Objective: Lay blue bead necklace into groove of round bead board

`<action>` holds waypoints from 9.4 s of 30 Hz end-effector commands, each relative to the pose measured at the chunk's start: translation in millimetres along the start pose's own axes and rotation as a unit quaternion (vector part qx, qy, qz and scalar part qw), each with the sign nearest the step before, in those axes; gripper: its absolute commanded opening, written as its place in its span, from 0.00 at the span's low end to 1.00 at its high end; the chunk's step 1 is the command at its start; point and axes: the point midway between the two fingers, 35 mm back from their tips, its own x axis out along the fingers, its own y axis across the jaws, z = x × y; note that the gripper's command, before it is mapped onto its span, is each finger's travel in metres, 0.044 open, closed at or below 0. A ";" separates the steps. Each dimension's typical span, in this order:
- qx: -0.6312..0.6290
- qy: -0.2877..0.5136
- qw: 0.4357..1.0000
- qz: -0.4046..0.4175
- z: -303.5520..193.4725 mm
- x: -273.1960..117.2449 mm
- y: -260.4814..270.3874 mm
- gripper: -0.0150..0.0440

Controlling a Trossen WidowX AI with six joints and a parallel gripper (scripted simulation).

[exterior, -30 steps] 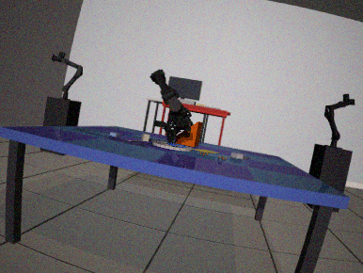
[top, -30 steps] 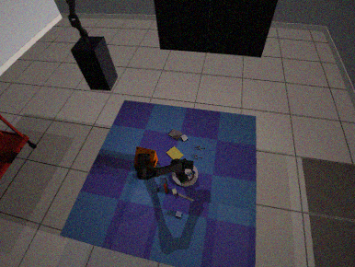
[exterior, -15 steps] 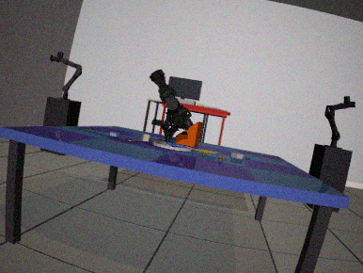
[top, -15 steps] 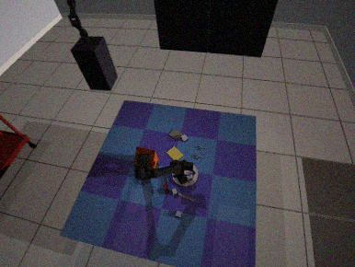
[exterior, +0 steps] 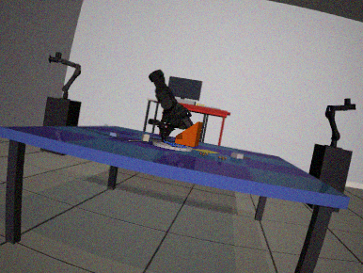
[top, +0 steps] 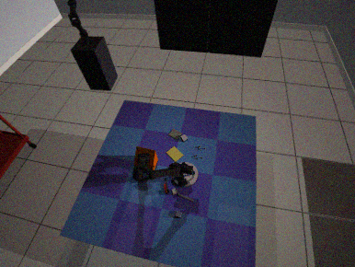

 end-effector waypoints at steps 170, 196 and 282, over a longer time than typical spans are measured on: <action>-0.066 0.000 0.998 -0.001 12.5 2.3 -23.8 0.57; -0.070 0.002 0.998 -0.001 12.1 -2.0 -22.8 1.00; -0.184 -0.001 0.983 -0.002 23.3 3.3 -20.6 0.25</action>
